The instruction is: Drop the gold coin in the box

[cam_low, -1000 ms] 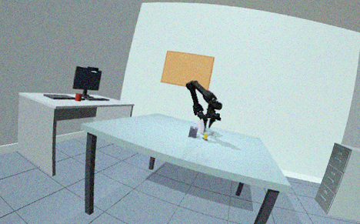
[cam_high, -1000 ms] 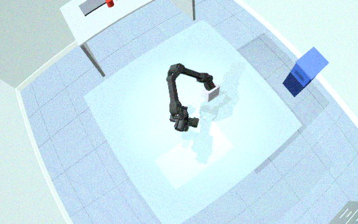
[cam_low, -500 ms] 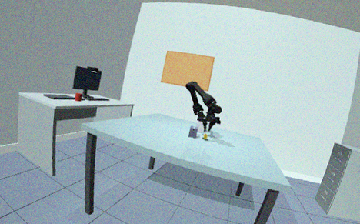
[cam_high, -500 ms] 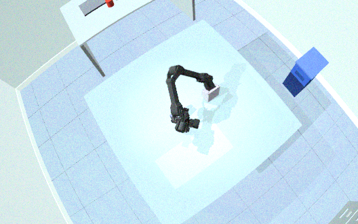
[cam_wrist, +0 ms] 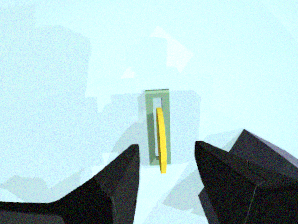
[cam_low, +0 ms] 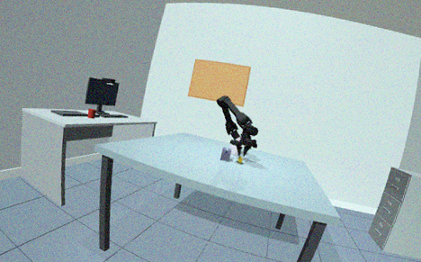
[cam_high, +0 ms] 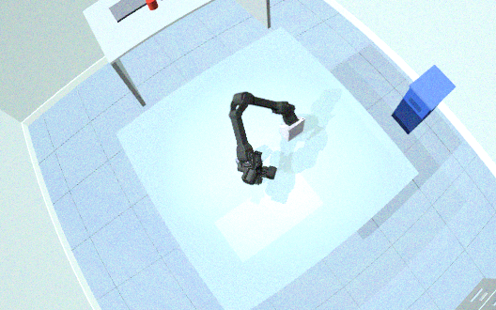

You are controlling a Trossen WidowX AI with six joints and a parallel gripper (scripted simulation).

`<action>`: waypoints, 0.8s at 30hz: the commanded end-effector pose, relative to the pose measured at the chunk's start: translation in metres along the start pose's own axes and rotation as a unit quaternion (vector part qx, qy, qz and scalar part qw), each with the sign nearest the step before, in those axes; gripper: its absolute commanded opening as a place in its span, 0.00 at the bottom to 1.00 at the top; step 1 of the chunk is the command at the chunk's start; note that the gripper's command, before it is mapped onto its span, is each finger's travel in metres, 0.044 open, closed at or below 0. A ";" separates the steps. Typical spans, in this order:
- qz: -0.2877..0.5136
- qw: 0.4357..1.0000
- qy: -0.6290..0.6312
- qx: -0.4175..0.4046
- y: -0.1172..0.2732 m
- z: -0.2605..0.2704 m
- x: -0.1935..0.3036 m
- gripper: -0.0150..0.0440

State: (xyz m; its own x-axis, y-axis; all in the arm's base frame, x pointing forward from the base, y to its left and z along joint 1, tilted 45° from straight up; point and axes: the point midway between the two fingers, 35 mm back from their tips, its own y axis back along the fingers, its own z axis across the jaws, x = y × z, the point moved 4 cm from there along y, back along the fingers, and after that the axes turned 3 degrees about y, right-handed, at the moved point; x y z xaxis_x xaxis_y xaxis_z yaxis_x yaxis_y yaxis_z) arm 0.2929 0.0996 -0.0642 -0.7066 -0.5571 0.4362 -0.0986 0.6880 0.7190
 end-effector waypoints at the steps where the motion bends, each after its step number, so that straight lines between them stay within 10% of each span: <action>1: 0.009 1.000 0.007 0.000 -0.012 0.003 0.004 0.53; 24: 0.010 1.000 0.007 0.001 -0.040 0.002 0.006 0.53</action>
State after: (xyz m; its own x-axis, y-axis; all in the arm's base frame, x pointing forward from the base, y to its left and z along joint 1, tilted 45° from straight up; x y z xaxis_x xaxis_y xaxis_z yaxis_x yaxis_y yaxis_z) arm 0.2946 0.0741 -0.0882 -0.7064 -0.5528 0.4419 -0.0950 0.6929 0.7148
